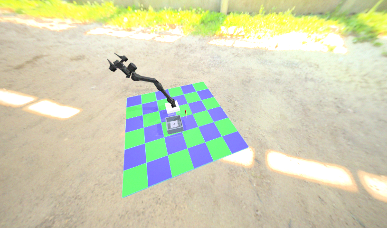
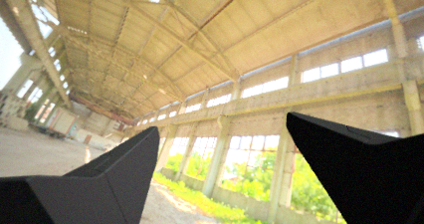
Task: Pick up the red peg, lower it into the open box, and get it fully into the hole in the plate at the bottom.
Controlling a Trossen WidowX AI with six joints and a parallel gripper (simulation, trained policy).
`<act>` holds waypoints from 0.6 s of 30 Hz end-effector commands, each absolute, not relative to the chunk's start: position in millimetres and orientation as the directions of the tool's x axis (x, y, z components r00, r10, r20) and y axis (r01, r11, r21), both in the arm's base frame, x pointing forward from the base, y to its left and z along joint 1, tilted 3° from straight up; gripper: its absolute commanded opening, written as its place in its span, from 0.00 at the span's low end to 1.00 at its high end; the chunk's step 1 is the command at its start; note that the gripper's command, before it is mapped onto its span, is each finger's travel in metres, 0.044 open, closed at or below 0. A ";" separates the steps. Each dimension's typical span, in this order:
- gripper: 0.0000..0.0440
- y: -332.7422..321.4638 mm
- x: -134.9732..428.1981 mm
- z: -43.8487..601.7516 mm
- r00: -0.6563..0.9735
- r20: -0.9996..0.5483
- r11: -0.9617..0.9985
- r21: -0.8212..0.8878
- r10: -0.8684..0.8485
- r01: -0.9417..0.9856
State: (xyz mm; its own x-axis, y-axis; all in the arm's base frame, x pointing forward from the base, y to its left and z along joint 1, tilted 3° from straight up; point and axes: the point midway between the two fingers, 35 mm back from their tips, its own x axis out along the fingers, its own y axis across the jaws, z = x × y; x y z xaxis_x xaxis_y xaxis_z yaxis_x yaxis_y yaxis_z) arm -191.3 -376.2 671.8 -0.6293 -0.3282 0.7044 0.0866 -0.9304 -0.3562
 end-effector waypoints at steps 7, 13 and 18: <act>1.00 -438.1 -175.0 620.3 -0.636 0.578 -0.833 -0.516 -0.511 0.200; 1.00 -488.9 -145.9 566.5 -0.611 0.437 -0.715 -0.614 -0.660 0.334; 1.00 -523.2 -114.0 517.9 -0.570 0.305 -0.595 -0.677 -0.763 0.434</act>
